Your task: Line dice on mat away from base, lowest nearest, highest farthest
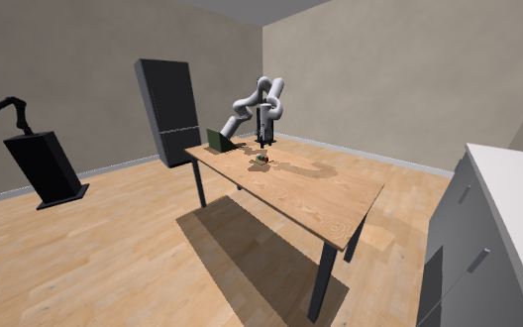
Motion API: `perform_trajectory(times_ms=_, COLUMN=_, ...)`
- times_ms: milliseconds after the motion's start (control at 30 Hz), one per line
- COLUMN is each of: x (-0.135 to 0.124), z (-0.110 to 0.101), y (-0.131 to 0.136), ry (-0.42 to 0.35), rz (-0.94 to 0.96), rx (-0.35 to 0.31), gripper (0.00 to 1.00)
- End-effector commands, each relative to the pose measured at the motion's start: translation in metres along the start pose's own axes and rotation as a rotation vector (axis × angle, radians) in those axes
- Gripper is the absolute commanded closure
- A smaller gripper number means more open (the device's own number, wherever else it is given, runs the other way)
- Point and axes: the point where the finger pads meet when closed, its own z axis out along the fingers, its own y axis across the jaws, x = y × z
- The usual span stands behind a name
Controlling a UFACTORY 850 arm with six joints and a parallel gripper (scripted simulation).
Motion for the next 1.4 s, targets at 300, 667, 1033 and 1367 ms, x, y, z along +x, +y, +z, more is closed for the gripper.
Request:
perform_trajectory(times_ms=300, x=-0.001, z=-0.05, y=0.0, ry=-0.002, rz=-0.001, rx=0.0, gripper=0.0)
perform_trajectory(times_ms=667, x=-0.001, z=-0.061, y=0.0, ry=-0.002, rz=-0.001, rx=0.0, gripper=0.0)
perform_trajectory(times_ms=1033, x=-0.001, z=-0.061, y=0.0, ry=-0.002, rz=-0.001, rx=0.0, gripper=0.0)
perform_trajectory(times_ms=1367, x=-0.001, z=-0.061, y=0.0, ry=-0.002, rz=-0.001, rx=0.0, gripper=0.0)
